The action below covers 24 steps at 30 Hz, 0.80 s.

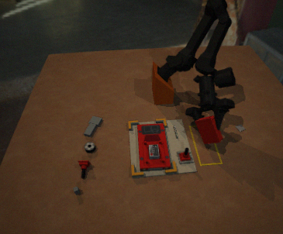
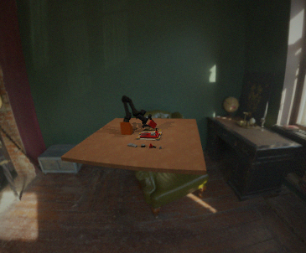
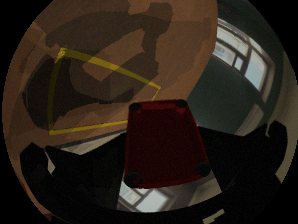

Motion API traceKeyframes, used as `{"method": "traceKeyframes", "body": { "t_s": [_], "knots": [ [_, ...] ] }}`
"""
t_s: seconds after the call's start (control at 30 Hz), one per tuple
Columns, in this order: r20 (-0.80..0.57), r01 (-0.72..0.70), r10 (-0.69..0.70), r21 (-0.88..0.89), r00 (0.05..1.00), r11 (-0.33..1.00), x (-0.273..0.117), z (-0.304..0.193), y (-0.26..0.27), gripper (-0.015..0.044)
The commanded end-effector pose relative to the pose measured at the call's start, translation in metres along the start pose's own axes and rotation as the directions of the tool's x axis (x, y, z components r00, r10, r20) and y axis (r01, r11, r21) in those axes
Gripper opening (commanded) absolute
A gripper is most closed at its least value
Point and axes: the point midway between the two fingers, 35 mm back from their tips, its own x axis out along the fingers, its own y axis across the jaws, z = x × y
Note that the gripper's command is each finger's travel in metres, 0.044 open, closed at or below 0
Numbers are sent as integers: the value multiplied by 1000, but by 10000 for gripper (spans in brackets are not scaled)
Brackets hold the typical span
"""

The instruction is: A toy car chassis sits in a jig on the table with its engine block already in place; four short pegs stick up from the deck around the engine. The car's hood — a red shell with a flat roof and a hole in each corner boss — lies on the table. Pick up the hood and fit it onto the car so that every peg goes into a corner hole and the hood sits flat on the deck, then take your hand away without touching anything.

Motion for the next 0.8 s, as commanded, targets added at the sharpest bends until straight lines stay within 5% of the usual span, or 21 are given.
{"method": "traceKeyframes", "body": {
  "t_s": [0.0,0.47,0.67,0.77],
  "knots": [
    [-6,2,-2,-146,1000,989,1,2,4,0],
    [-6,-3,0,-564,1000,826,6,17,24,0],
    [-1,-2,2,-490,1000,872,6,15,20,0],
    [-8,1,-6,-511,1000,860,6,14,19,79]
  ]
}}
